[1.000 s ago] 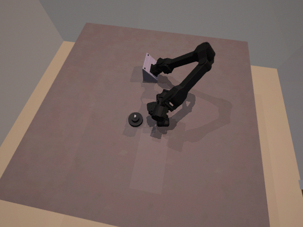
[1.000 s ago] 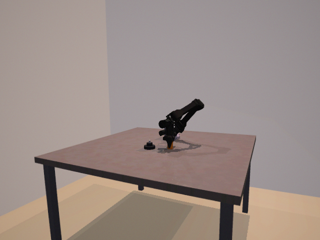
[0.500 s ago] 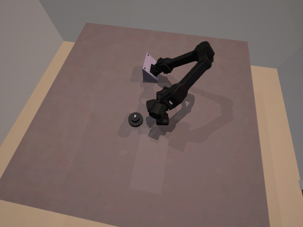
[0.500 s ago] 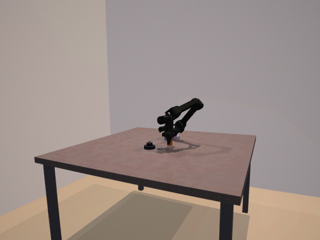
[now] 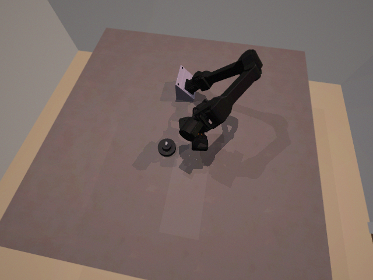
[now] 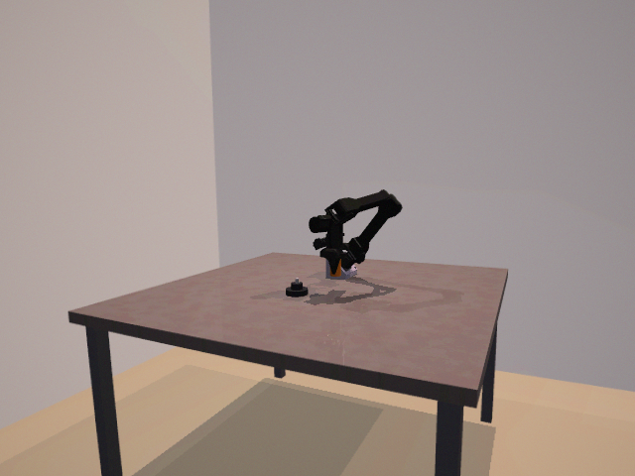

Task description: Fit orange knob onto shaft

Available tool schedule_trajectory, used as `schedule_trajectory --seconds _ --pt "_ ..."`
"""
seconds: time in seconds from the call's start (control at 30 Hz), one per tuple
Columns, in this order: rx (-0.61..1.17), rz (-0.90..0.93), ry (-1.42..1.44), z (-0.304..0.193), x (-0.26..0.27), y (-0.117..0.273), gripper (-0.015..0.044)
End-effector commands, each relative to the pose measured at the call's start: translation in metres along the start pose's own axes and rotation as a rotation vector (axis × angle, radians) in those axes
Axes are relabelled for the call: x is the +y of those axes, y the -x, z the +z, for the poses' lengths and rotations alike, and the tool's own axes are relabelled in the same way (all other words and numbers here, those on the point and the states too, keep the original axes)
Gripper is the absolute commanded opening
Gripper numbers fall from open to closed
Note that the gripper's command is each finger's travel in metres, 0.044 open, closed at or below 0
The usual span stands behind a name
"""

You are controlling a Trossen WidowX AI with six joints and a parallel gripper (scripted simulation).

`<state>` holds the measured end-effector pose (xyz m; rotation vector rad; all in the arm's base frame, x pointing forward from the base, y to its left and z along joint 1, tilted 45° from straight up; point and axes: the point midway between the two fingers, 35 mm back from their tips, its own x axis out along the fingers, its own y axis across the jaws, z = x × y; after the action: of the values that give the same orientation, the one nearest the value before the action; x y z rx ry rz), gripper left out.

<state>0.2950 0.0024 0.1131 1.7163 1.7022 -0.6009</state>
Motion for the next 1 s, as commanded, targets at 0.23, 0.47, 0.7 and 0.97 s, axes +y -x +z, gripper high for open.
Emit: schedule_trajectory --seconds 0.23,0.47,0.7,0.97 --pt "-0.006 0.013 -0.001 0.002 0.002 0.04 0.0" --pt "0.0 0.016 -0.007 0.001 0.0 0.062 0.0" --pt "0.0 0.016 -0.006 0.005 0.001 0.063 0.0" --pt "-0.001 0.013 0.001 0.028 0.009 0.057 0.0"
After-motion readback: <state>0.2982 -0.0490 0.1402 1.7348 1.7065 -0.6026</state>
